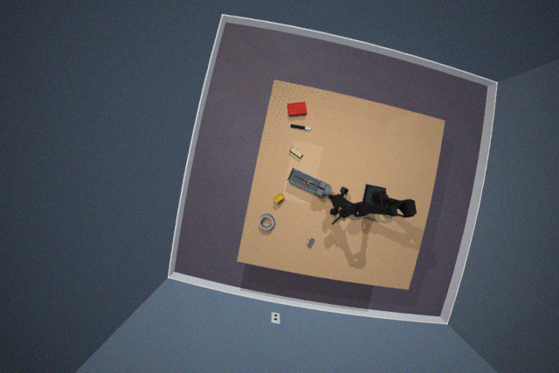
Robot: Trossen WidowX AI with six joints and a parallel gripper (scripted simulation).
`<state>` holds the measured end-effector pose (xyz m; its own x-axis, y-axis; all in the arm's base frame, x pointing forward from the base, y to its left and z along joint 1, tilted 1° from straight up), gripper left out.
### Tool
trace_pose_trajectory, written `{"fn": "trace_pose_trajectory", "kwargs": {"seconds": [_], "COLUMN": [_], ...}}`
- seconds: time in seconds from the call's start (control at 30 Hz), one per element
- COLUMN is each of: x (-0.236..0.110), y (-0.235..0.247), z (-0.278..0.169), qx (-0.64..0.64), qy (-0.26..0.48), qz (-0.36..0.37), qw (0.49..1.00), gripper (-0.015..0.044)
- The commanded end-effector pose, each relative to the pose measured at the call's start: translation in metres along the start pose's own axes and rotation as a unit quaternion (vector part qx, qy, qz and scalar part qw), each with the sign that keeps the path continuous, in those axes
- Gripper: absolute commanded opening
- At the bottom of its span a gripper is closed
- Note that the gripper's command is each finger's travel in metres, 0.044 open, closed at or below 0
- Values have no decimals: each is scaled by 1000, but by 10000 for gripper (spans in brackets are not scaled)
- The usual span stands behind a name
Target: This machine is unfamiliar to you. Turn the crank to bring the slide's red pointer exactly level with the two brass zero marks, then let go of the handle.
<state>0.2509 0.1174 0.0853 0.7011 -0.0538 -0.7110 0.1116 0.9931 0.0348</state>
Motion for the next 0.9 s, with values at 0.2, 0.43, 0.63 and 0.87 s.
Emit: {"fn": "trace_pose_trajectory", "kwargs": {"seconds": [0.2,0.43,0.63,0.87], "x": [-11,-16,-22,-27], "y": [4,3,0,-6], "z": [9,14,19,25], "qx": [1,1,1,1], "qy": [-7,-7,-7,-7], "qz": [5,5,5,5], "qw": [1000,1000,1000,1000], "gripper": [0,0,0,0]}}
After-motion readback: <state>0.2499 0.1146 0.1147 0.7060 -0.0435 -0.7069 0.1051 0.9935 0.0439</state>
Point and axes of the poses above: the point midway between the two fingers, 35 mm back from their tips, its own x axis out along the fingers, its own y axis across the jaws, z = x × y, the point moved 7 cm from there along -x, back along the fingers, and after that the axes turned 3 degrees about x, right-handed, at the moved point
